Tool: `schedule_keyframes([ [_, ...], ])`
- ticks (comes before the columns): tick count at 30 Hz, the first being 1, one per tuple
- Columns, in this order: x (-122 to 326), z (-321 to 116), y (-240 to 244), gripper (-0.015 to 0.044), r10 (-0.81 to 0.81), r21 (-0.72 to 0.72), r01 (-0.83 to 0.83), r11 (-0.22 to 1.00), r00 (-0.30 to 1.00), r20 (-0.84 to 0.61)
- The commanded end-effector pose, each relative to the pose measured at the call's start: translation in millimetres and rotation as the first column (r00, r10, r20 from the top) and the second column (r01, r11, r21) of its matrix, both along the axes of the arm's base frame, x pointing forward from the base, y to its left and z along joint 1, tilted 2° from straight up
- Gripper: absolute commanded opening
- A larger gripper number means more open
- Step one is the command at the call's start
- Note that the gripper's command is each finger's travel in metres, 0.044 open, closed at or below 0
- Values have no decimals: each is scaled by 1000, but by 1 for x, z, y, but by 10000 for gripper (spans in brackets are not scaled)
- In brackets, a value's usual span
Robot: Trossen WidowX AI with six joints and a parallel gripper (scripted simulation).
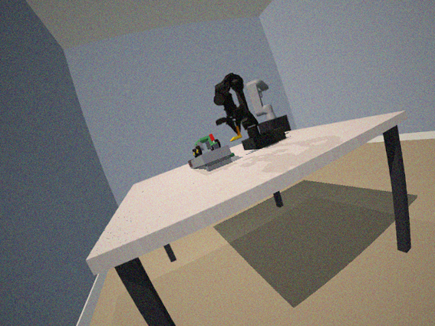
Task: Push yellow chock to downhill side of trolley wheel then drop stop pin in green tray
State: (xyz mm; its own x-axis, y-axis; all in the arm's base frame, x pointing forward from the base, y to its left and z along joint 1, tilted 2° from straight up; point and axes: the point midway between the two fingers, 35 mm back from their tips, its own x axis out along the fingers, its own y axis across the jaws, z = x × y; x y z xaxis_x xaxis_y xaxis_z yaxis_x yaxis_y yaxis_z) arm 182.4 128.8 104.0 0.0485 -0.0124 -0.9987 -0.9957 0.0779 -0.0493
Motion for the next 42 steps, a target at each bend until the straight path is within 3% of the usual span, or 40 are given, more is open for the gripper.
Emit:
schedule_keyframes([
  [1,0,14,1,0,-2,7,2,1000,1000,5],
  [18,-1,46,4,0,-25,9,25,1000,1000,5],
  [30,-1,46,4,0,-407,29,406,913,914,3],
  [42,-1,46,4,0,-741,49,741,670,671,-8],
])
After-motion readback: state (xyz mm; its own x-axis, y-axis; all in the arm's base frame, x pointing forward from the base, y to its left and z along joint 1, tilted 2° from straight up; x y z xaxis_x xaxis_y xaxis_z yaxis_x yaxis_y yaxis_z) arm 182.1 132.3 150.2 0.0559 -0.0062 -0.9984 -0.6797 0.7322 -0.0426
